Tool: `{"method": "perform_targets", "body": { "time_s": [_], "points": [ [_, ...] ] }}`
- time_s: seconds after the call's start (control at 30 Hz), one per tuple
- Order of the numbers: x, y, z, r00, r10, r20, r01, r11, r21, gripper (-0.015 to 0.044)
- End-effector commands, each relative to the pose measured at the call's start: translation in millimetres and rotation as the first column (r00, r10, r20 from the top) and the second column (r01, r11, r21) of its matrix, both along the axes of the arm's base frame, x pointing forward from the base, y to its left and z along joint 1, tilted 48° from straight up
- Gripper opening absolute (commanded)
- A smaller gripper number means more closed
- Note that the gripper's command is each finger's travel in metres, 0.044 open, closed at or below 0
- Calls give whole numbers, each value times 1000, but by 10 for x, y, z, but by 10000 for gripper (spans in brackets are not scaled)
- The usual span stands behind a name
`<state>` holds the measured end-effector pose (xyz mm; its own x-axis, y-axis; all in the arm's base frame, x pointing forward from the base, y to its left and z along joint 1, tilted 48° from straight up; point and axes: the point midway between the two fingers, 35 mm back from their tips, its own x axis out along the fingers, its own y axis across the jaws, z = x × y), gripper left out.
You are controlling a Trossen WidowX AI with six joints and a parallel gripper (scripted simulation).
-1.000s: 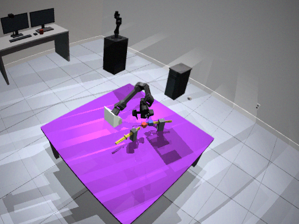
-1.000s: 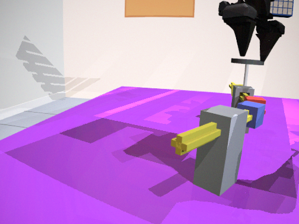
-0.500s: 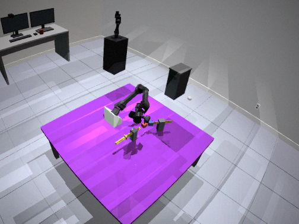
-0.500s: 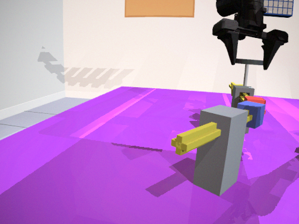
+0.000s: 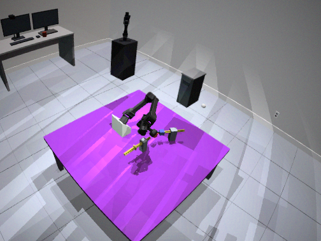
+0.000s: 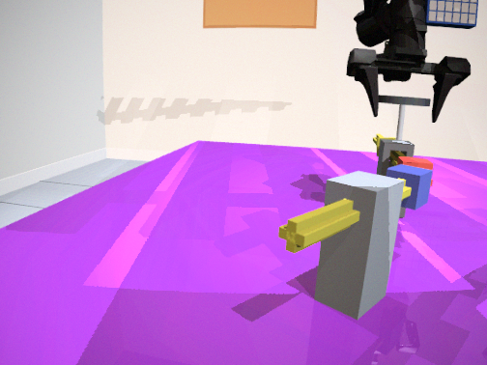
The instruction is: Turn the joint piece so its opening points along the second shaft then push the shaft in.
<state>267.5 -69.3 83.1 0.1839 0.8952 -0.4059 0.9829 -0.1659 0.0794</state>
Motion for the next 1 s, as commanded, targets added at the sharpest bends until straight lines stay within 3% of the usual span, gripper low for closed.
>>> {"method": "perform_targets", "body": {
  "time_s": [0.0, 0.13, 0.47, 0.97],
  "points": [
    [-2, 0, -7, 1000, -9, -16, 10, 1000, 12, 440],
    [2, -21, -27, 1000, -1, 4, 1, 1000, 3, 440],
    [34, -342, -334, 951, 153, 270, -118, 983, -142, 440],
    [6, -876, -860, 712, 439, 548, -233, 884, -406, 440]
  ]
}}
